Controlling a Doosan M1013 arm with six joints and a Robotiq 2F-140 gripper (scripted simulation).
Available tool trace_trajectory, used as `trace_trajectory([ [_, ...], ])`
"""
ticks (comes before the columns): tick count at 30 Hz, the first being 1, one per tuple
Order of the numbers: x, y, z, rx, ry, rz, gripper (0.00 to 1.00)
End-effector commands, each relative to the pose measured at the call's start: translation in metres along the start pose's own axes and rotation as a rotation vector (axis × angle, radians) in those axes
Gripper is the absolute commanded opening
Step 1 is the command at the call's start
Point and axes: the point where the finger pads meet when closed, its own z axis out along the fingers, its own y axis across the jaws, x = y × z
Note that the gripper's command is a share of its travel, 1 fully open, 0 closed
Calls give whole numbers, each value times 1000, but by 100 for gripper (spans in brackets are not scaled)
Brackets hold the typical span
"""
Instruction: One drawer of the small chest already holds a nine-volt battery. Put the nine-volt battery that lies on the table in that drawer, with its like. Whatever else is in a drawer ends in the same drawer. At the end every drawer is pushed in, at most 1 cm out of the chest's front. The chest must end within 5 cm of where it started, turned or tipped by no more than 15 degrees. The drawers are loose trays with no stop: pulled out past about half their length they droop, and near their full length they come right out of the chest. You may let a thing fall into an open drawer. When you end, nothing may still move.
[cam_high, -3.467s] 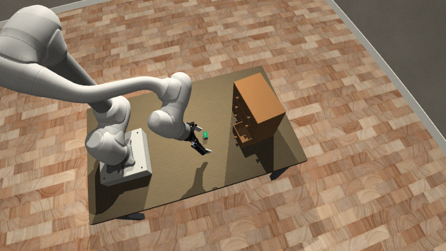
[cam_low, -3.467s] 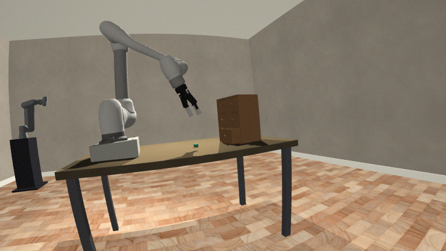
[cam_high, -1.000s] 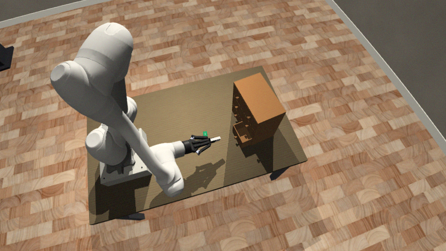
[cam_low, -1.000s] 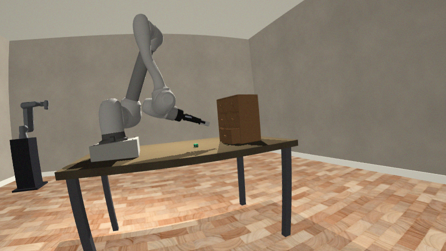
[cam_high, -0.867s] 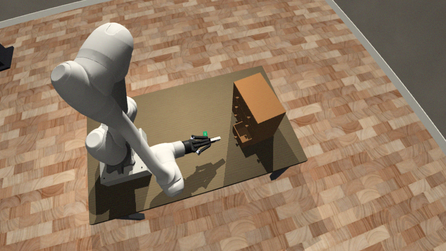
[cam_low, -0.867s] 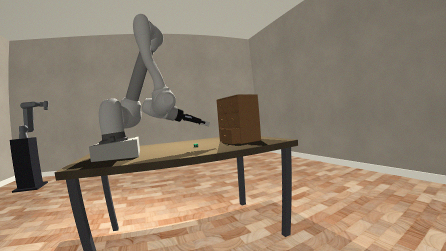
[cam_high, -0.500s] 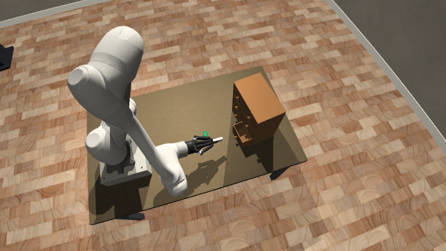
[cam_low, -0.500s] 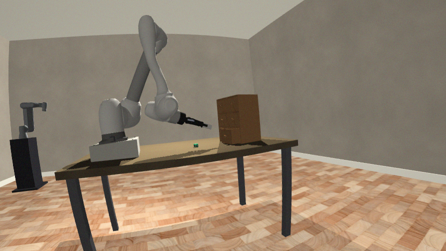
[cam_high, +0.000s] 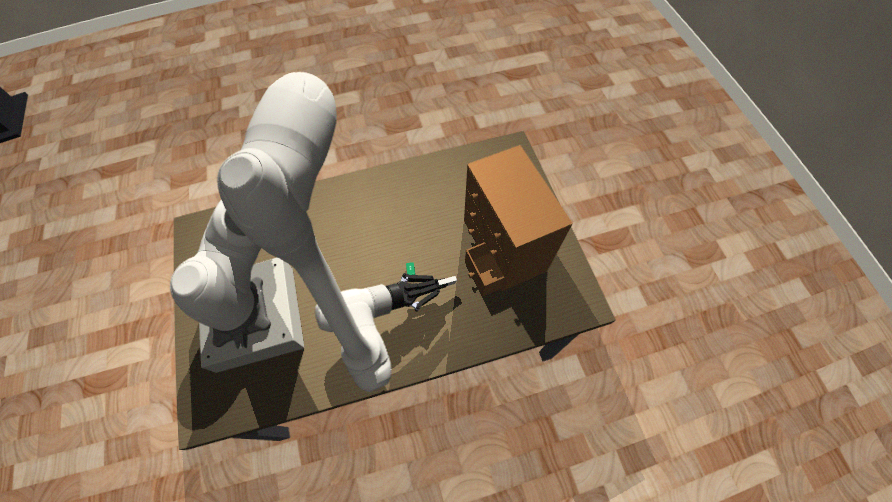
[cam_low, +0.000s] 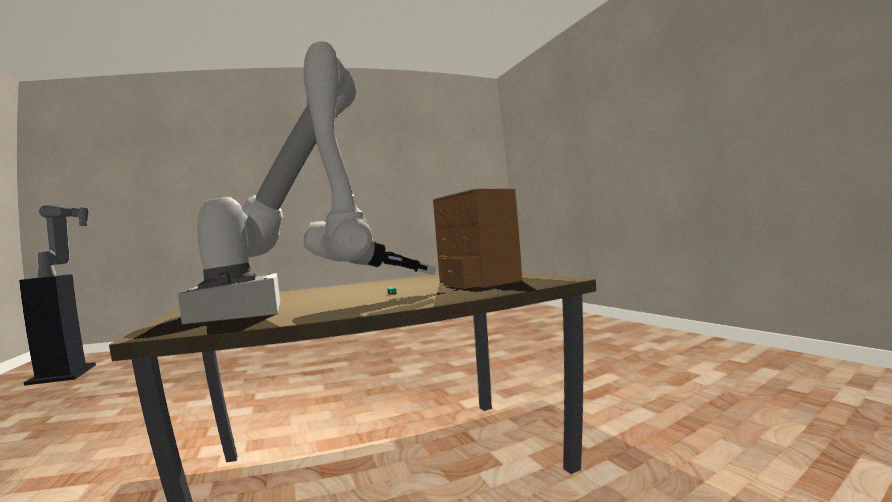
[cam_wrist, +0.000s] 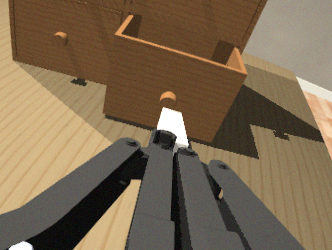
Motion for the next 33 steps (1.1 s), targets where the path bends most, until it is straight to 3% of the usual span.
trace_trajectory([
  [1, -6, 0, 10, 0, 1, 0, 0],
  [33, -10, 0, 16, 0, 1, 0, 0],
])
